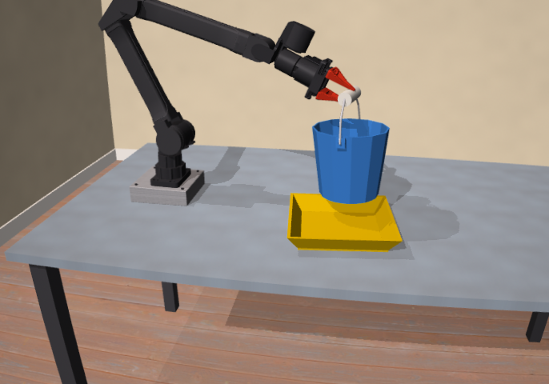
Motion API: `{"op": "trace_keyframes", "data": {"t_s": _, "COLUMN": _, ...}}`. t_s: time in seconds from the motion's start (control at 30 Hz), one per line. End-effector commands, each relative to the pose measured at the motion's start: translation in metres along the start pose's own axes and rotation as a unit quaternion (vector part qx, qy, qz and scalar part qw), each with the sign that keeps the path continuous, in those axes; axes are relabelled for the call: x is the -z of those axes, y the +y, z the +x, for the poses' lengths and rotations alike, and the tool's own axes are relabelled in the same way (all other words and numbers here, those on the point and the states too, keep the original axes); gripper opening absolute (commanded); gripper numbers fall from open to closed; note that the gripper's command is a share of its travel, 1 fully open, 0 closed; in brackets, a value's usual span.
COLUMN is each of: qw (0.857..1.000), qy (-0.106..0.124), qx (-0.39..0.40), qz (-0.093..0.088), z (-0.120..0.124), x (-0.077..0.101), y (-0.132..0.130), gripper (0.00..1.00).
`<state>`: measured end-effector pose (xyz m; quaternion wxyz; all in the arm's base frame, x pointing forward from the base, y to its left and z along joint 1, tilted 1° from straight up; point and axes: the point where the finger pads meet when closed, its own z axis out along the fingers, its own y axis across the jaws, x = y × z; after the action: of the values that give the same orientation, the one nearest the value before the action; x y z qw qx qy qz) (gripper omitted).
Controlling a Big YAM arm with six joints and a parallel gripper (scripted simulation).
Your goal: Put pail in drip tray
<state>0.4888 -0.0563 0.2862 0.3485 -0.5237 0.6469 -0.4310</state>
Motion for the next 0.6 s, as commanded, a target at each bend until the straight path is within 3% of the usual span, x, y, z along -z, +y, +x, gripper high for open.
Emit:
{"op": "trace_keyframes", "data": {"t_s": 0.0, "qw": 0.997, "qy": 0.005, "qx": -0.018, "qz": 0.081, "z": 0.008, "x": 0.012, "y": -0.068, "gripper": 0.23}}
{"op": "trace_keyframes", "data": {"t_s": 0.57, "qw": 0.995, "qy": 0.033, "qx": -0.028, "qz": 0.085, "z": 0.038, "x": 0.009, "y": -0.07, "gripper": 0.23}}
